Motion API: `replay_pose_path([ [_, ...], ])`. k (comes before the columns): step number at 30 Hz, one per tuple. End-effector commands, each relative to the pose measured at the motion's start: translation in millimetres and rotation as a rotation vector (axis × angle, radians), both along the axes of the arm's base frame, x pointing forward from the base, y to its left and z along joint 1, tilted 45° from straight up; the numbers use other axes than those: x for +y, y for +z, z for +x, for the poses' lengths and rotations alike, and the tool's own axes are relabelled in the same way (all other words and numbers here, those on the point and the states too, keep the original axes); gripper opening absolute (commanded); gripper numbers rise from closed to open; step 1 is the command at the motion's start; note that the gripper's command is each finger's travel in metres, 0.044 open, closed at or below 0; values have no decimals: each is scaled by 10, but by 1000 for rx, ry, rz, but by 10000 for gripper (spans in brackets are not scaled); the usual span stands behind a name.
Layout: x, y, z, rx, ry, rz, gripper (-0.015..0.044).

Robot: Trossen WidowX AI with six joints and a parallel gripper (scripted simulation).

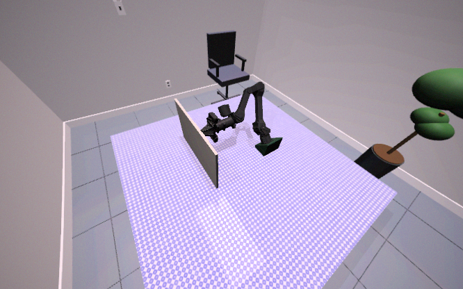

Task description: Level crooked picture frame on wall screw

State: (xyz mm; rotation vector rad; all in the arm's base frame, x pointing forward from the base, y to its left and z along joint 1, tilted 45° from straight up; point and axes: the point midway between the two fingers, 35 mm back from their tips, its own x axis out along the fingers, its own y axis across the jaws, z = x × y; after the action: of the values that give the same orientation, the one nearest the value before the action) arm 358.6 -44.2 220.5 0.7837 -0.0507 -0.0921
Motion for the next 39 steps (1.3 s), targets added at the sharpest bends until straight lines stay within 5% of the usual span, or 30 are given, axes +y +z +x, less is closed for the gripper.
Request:
replay_pose_path([
  [1,0,0,0,0,0,0,26],
  [10,0,0,0,0,0,0,260],
  [15,1,17,-52,1,0,-6,260],
  [28,71,-18,-959,14,2,-121,260],
  [39,374,126,-999,29,-1,-275,260],
])
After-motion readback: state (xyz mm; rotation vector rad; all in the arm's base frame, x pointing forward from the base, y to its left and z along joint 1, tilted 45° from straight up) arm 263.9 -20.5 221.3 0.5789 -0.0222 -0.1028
